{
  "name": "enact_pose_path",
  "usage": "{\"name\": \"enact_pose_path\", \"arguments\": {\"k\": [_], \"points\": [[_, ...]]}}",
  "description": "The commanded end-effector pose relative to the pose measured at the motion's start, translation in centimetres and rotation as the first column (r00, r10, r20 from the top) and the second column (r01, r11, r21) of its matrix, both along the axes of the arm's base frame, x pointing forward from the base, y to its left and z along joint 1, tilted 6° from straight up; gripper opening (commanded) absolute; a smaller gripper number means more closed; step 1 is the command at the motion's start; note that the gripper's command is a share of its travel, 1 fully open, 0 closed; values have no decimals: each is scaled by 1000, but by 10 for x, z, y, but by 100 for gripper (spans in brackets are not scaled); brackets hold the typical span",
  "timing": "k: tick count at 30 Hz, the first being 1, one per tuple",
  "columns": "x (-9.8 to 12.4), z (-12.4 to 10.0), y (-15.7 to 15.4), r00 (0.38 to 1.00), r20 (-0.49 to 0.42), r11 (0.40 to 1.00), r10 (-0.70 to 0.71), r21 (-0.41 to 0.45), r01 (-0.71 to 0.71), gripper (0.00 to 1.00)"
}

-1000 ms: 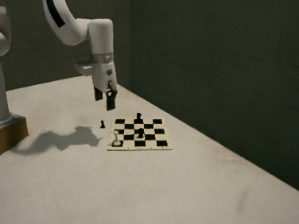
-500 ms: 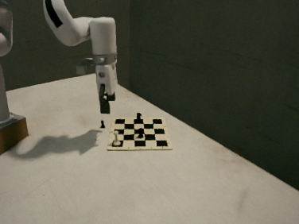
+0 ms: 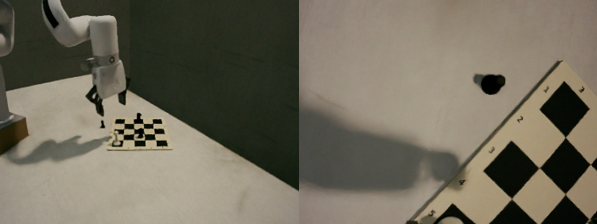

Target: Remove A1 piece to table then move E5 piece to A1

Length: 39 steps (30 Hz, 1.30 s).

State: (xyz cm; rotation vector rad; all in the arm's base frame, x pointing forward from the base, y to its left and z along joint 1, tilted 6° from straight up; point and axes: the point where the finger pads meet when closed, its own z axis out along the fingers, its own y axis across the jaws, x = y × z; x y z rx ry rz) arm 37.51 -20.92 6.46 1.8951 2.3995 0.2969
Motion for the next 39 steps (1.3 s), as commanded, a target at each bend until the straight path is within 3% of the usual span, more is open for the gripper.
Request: {"name": "enact_pose_path", "arguments": {"k": [1, 4, 5, 11, 19, 21, 22, 30, 31, 36, 38, 39], "points": [[-1, 2, -13, 962, -42, 962, -271, 19, 272, 100], [-1, 3, -15, 947, -46, 948, -317, 26, 318, 100], [-1, 3, -17, 894, -61, 893, -445, 43, 448, 100], [-3, 4, -27, 746, -94, 743, -659, 73, 666, 100], [-5, 4, -33, 451, -158, 441, -879, 93, 892, 100], [-5, 4, -33, 451, -158, 441, -879, 93, 892, 100], [-5, 4, -33, 328, -183, 316, -927, 89, 944, 100], [-5, 4, -34, -5, -242, -17, -970, 49, 999, 100], [-5, 4, -34, -48, -248, -59, -968, 39, 997, 43], [-5, 4, -34, -253, -258, -254, -932, -30, 967, 43], [-5, 4, -34, -253, -258, -254, -932, -30, 967, 43], [-5, 4, -34, -285, -255, -283, -924, -46, 958, 43]]}}
